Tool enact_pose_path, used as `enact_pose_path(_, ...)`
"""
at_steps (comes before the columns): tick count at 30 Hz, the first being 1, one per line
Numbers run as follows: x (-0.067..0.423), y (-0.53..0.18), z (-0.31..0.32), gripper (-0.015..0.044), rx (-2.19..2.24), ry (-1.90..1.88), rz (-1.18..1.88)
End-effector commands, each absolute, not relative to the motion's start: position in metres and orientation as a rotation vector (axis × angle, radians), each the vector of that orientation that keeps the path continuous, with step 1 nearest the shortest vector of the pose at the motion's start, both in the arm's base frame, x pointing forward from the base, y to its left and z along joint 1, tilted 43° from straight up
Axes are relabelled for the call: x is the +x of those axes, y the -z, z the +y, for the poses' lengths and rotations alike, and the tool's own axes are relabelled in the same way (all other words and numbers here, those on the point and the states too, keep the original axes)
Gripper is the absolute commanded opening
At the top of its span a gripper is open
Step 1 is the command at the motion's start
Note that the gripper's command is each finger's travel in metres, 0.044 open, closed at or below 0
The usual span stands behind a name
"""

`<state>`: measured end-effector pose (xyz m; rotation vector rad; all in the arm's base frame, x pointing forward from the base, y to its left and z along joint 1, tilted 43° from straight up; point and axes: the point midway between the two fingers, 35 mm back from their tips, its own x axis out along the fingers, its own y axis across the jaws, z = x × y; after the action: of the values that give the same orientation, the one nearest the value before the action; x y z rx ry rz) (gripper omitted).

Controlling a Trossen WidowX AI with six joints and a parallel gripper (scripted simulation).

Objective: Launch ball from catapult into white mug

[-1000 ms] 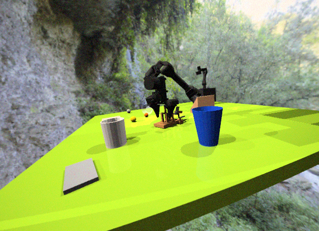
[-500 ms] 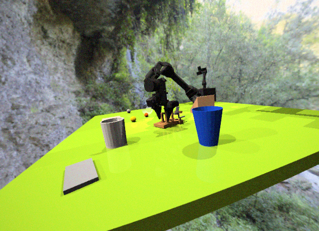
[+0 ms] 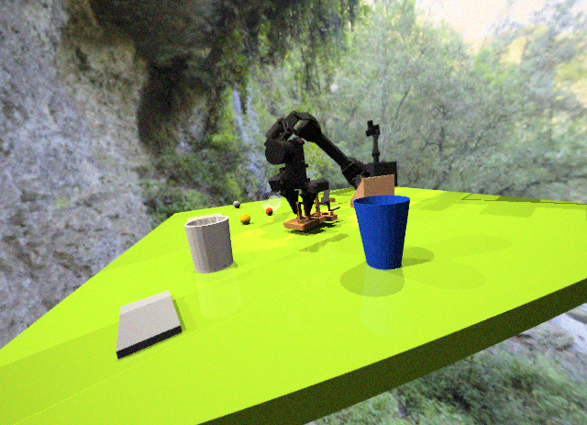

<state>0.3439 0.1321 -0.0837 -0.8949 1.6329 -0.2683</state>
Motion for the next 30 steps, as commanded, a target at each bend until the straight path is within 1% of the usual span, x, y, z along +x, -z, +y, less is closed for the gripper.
enact_pose_path(1,0.345,0.062,0.157,0.0,-0.887,0.253,1.606)
enact_pose_path(30,0.347,0.093,0.129,0.0,-0.891,0.252,1.609)
